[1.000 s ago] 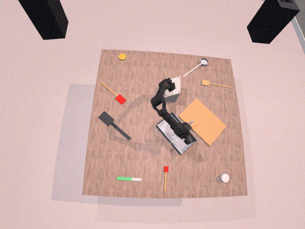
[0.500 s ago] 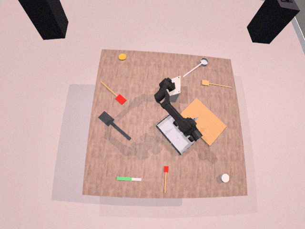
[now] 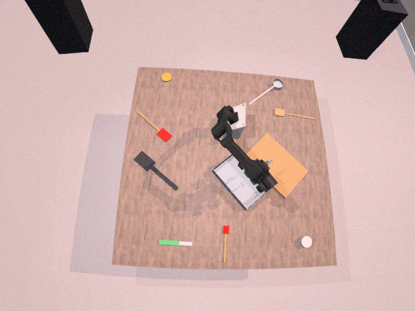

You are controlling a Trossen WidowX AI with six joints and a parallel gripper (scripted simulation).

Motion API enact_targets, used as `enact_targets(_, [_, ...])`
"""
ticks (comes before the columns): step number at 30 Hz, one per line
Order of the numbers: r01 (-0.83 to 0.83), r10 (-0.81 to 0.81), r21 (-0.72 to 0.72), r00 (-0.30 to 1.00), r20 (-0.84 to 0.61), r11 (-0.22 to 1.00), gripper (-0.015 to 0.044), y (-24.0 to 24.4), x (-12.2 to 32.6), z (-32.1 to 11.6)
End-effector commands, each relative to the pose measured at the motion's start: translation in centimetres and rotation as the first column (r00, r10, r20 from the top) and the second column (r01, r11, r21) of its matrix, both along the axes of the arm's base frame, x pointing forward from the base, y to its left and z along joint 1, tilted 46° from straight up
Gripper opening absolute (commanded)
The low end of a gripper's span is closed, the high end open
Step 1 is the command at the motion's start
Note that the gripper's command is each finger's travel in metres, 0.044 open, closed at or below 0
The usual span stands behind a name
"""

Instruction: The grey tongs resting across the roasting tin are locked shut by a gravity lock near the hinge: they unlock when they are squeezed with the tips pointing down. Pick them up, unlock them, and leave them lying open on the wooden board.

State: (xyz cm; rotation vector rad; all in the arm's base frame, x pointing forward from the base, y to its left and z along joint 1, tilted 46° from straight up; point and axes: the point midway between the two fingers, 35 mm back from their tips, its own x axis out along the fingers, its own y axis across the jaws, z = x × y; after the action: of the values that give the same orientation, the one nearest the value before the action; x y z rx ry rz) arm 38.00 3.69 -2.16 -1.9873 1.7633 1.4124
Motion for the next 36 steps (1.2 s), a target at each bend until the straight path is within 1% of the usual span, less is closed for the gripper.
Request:
enact_targets(1, [0.066,-0.066,-0.002,0.995,0.077,0.998,-0.015,1.6,-0.4,-1.1])
enact_targets(11, [0.251,-0.243,0.004,0.933,0.265,0.968,-0.015,4.5,-1.6,-3.4])
enact_targets(22, [0.438,-0.409,0.045,0.792,0.453,0.898,-0.015,7.4,-3.2,-6.0])
enact_targets(31, [0.451,-0.42,0.049,0.779,0.466,0.891,-0.015,7.6,-3.4,-6.1])
enact_targets(36, [0.501,-0.462,0.072,0.722,0.515,0.862,-0.015,8.5,-3.9,-6.8])
